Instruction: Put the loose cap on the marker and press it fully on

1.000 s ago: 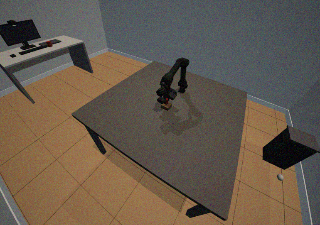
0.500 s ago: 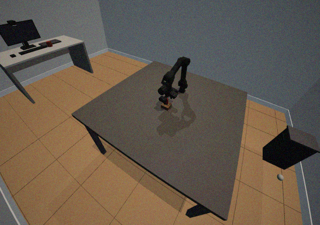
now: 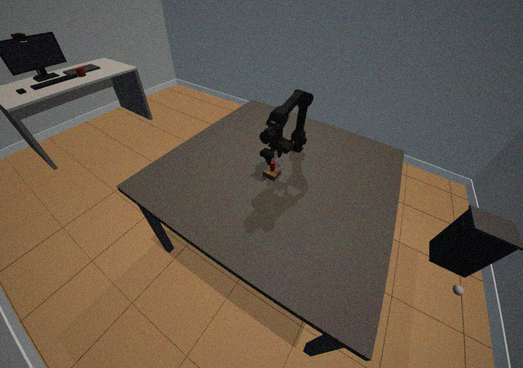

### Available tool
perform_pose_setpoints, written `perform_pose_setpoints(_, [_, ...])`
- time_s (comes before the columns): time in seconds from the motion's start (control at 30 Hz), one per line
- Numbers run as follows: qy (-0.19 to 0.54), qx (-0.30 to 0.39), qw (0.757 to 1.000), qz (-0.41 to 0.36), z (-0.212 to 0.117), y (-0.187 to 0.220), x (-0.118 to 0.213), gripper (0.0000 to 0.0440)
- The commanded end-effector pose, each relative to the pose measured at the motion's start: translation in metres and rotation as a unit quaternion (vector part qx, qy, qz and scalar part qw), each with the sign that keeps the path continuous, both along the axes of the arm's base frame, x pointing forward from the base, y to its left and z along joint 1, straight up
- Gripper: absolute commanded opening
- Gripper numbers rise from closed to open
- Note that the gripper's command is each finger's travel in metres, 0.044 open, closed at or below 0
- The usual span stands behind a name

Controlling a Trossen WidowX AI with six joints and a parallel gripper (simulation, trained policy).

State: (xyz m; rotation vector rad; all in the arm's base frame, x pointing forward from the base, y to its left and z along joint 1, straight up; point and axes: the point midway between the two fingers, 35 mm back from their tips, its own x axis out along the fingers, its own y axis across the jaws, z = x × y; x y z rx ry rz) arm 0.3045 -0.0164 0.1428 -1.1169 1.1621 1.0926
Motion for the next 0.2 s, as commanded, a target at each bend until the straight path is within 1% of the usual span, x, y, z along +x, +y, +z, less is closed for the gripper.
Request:
perform_pose_setpoints(0.0, [-0.013,0.002,1.000,0.004,0.0105,0.0005,-0.0005,0.0439])
perform_pose_setpoints(0.1, [-0.019,0.004,1.000,0.003,0.0167,0.0005,-0.0020,0.0430])
perform_pose_setpoints(0.17, [-0.021,0.004,1.000,0.002,0.0198,0.0004,-0.0037,0.0414])
